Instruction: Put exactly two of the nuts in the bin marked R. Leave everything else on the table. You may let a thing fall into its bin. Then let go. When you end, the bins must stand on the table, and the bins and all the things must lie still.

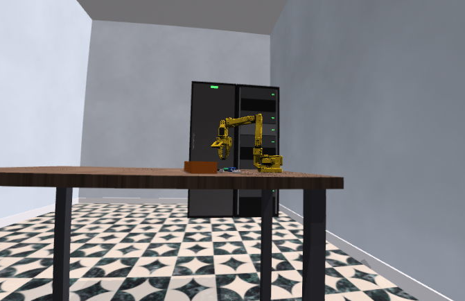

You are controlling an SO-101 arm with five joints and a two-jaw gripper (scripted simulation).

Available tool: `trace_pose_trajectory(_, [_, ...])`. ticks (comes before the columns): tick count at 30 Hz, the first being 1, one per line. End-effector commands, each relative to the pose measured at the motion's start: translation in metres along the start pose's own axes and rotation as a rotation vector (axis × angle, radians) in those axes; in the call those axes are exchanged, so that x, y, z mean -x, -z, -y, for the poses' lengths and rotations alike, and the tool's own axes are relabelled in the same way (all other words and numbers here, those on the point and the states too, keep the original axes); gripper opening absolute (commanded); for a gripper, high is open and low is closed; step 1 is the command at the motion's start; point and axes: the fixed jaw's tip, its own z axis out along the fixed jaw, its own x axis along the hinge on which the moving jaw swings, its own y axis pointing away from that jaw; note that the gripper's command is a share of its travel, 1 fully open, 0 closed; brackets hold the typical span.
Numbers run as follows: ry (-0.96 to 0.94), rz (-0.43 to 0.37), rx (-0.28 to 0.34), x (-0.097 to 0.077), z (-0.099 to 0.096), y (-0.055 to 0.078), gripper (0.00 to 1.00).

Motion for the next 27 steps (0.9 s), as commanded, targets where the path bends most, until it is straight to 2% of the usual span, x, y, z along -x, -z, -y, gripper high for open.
trace_pose_trajectory(1, [-0.018, 0.01, -0.034, 0.006, 0.005, 0.006, 0.0])
trace_pose_trajectory(19, [-0.221, 0.041, -0.065, 0.054, 0.006, 0.012, 0.0])
trace_pose_trajectory(27, [-0.242, 0.045, -0.067, 0.059, 0.006, 0.013, 0.0])
